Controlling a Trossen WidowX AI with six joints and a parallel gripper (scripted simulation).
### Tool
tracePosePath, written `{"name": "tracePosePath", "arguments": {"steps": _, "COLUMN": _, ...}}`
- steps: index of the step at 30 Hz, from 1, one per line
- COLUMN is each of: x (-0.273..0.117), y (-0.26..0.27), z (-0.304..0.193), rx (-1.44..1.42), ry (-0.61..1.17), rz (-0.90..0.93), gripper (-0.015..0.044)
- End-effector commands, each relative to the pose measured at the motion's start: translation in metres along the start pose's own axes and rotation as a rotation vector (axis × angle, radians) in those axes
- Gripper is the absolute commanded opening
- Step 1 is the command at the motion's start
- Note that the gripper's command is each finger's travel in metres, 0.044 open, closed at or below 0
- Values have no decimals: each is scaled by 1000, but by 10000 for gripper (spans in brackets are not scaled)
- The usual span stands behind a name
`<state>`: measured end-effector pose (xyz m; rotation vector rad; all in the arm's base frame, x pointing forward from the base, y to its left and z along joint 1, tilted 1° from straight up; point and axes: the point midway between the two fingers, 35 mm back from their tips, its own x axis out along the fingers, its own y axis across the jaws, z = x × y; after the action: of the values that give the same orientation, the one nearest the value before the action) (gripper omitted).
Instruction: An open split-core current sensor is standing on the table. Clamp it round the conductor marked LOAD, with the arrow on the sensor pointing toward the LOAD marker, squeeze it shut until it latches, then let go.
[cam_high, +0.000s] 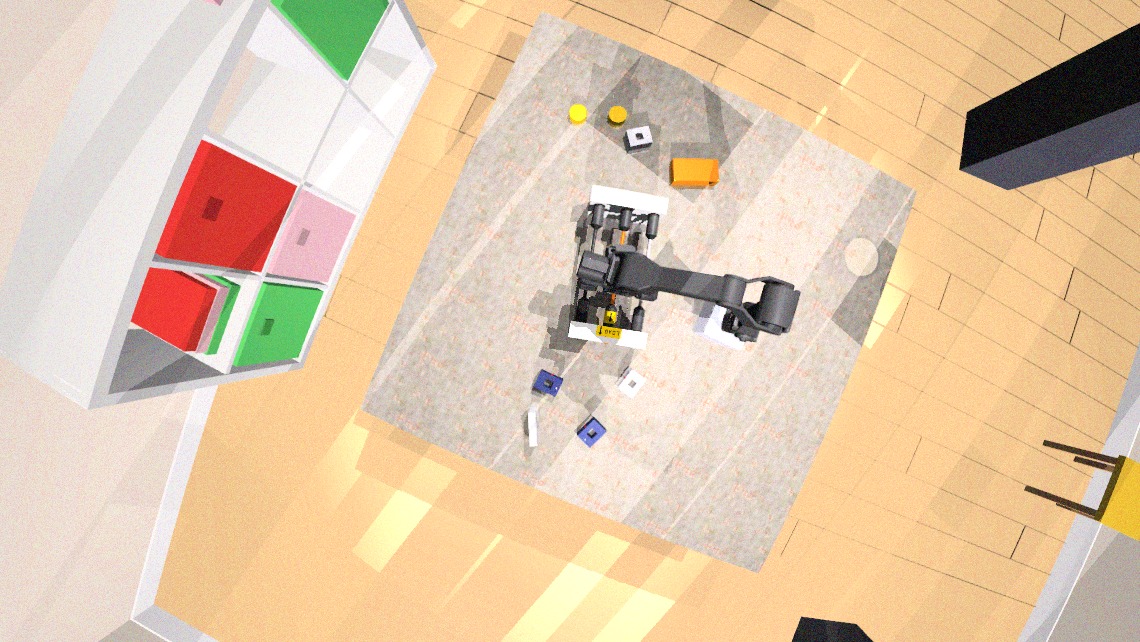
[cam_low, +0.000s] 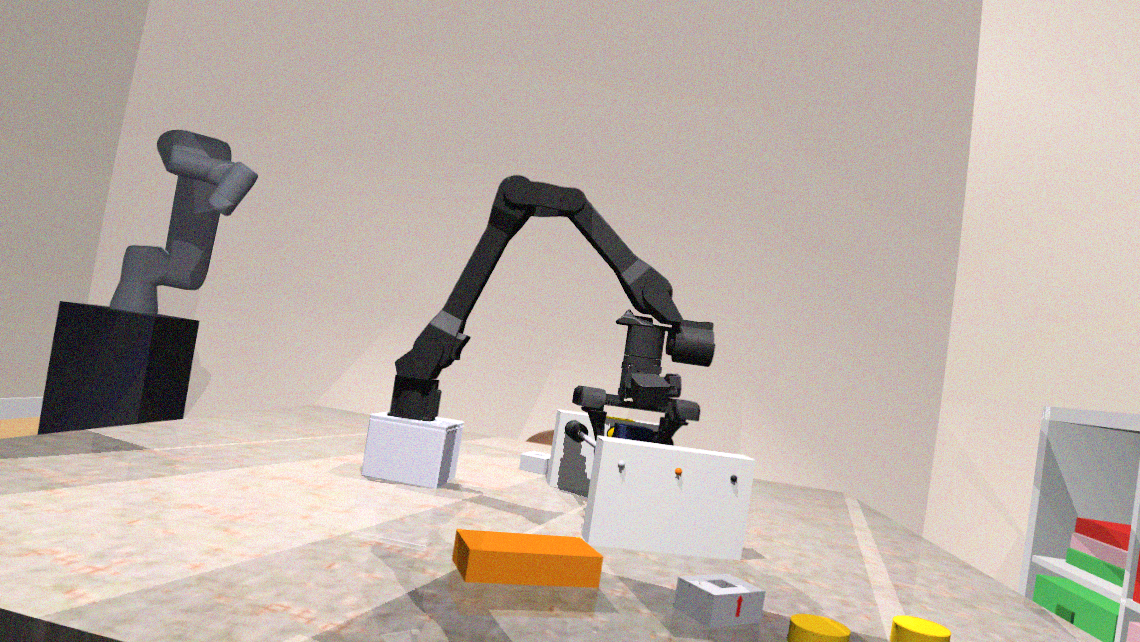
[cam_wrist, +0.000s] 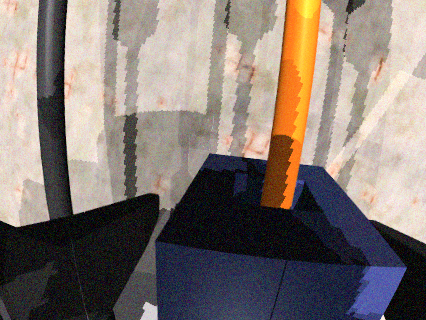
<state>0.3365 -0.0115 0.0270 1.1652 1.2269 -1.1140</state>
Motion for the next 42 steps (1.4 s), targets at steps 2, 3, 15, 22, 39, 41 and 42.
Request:
{"name": "tracePosePath", "arguments": {"steps": 2, "x": 0, "y": 0, "z": 0, "rx": 0, "ry": 0, "rz": 0, "gripper": 440}}
{"name": "tracePosePath", "arguments": {"steps": 3, "x": 0, "y": 0, "z": 0, "rx": 0, "ry": 0, "rz": 0, "gripper": 440}}
{"name": "tracePosePath", "arguments": {"steps": 15, "x": -105, "y": 2, "z": -2, "rx": -6, "ry": 6, "rz": -9, "gripper": 440}}
{"name": "tracePosePath", "arguments": {"steps": 22, "x": -108, "y": 2, "z": -2, "rx": -6, "ry": 6, "rz": -9, "gripper": 440}}
{"name": "tracePosePath", "arguments": {"steps": 39, "x": -108, "y": 2, "z": -2, "rx": -6, "ry": 6, "rz": -9, "gripper": 440}}
{"name": "tracePosePath", "arguments": {"steps": 41, "x": -108, "y": 2, "z": -2, "rx": -6, "ry": 6, "rz": -9, "gripper": 440}}
{"name": "tracePosePath", "arguments": {"steps": 42, "x": -108, "y": 2, "z": -2, "rx": -6, "ry": 6, "rz": -9, "gripper": 440}}
